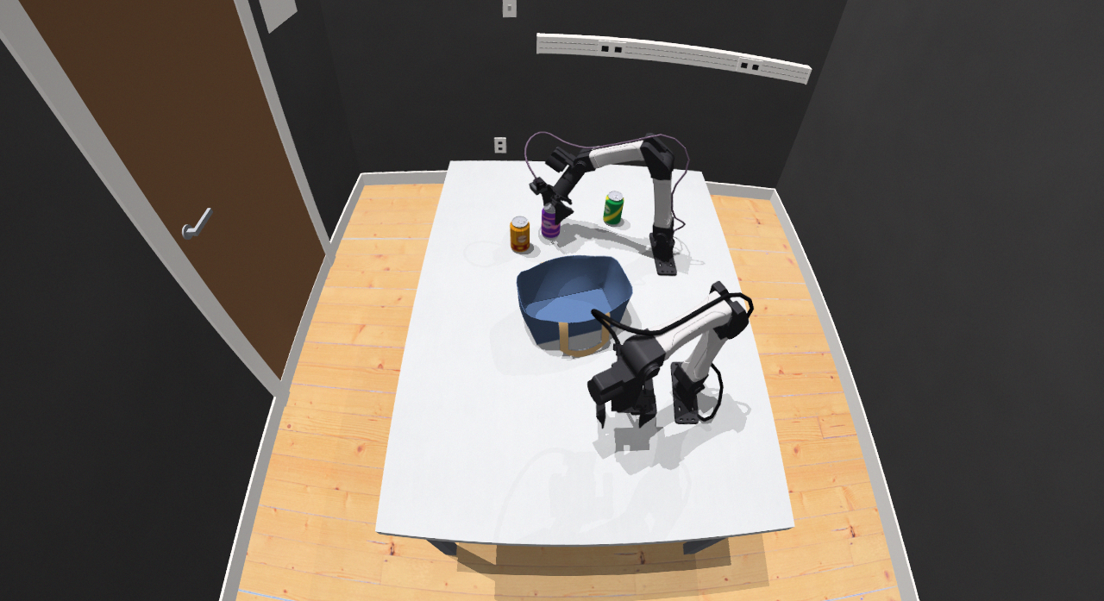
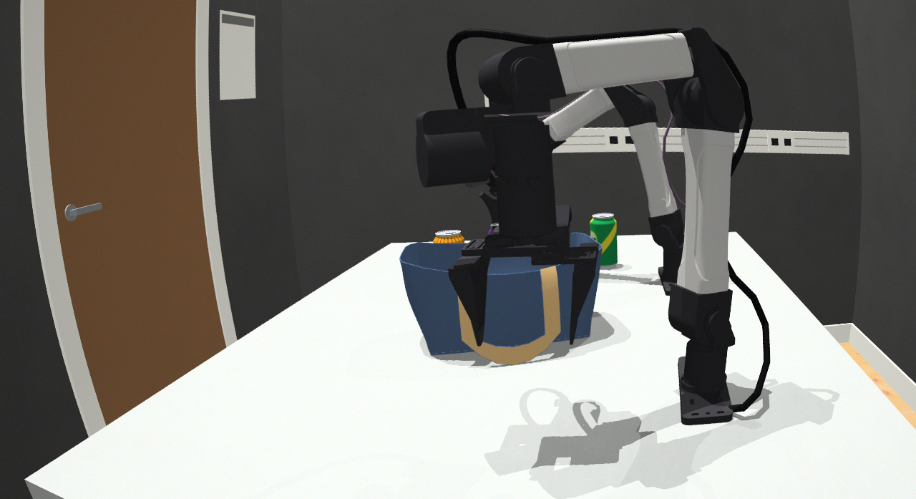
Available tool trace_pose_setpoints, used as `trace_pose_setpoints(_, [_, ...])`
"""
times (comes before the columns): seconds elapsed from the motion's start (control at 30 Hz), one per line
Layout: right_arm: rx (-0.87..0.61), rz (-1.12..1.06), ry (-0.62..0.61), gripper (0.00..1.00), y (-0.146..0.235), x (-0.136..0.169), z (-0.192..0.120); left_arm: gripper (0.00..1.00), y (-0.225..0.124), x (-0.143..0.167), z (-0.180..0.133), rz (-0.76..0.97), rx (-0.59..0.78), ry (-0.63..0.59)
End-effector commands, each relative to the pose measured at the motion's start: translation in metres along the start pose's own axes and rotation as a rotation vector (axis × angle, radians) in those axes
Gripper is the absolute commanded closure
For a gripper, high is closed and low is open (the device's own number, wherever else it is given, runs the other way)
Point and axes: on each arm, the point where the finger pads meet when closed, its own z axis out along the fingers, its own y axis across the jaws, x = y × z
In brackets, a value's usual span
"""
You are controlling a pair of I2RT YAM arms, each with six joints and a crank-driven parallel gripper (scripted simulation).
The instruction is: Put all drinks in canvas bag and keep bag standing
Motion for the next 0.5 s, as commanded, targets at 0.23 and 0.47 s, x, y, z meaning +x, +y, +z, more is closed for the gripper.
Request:
trace_pose_setpoints(0.23, [0.037, -0.039, -0.045, 0.24, -0.0073, -0.0237, -0.0123, 0.00, 0.0023, -0.0014, -0.0094, -0.003, -0.046, 0.015])
trace_pose_setpoints(0.47, [0.037, -0.039, -0.045, 0.26, -0.0073, -0.0237, -0.0123, 0.00, 0.0023, -0.0014, -0.0094, -0.003, -0.046, 0.015])
